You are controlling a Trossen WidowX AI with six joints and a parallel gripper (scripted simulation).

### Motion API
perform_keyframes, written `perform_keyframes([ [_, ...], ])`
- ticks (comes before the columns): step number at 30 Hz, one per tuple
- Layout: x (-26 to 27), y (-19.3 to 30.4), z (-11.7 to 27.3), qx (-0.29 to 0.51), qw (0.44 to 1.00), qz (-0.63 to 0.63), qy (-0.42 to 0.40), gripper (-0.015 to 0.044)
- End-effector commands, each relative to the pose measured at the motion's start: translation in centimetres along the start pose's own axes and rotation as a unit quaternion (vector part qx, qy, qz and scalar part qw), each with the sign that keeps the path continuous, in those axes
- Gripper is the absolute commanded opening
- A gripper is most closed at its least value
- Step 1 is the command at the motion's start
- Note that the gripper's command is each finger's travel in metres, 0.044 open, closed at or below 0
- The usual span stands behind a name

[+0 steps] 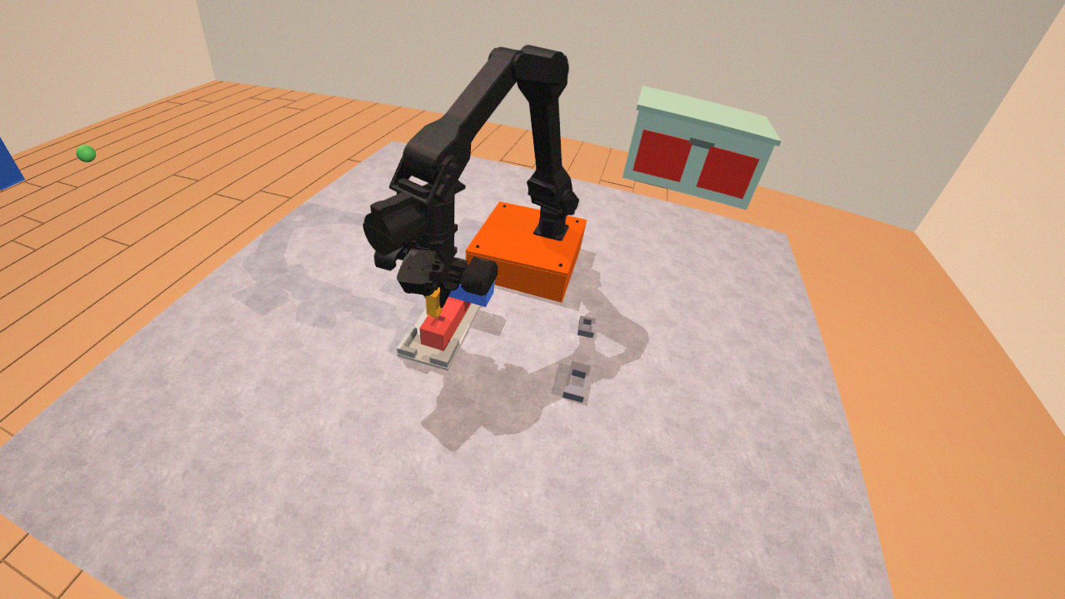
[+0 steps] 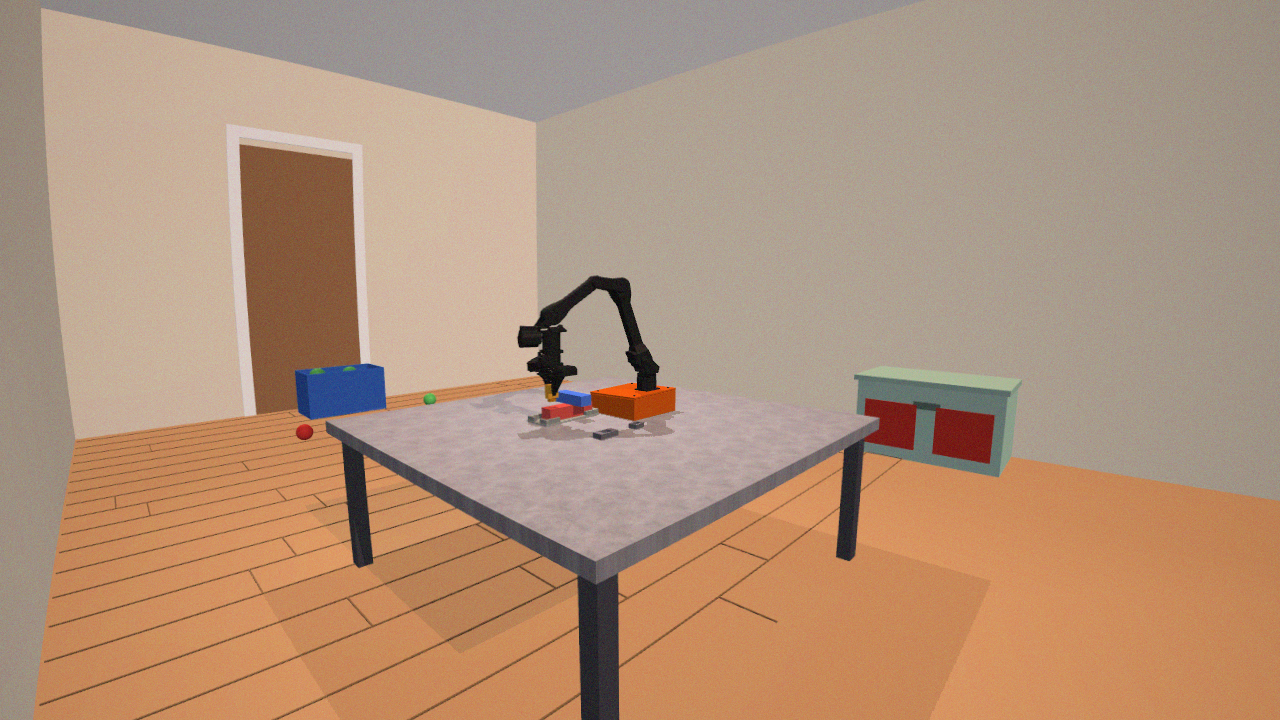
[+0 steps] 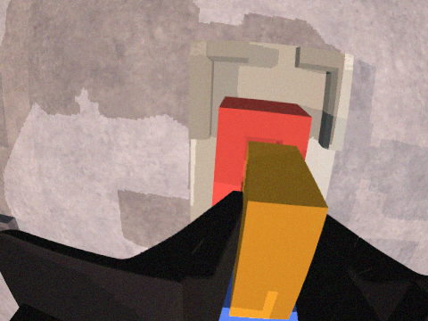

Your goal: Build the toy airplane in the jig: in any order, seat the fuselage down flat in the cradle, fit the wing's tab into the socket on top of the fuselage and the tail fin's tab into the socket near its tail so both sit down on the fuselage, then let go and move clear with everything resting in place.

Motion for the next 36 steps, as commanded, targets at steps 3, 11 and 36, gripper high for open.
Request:
perform_keyframes([
  [3,0.0,0.1,-1.2,0.003,1.0,0.002,-0.001,0.0065],
  [11,0.0,0.1,-2.4,0.003,1.0,0.002,-0.001,0.0065],
  [36,0.0,0.1,-2.2,0.002,1.0,0.0,-0.001,0.026],
])
Point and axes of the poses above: the point midway between the two fingers, 35 mm back from their tips, its own z axis back along the fingers, its own x axis across the jaws, y = z × x, the point moved 9 cm from there along z, back along the fingers, and after that the axes turned 2 degrees about -z, right-handed, at the moved point
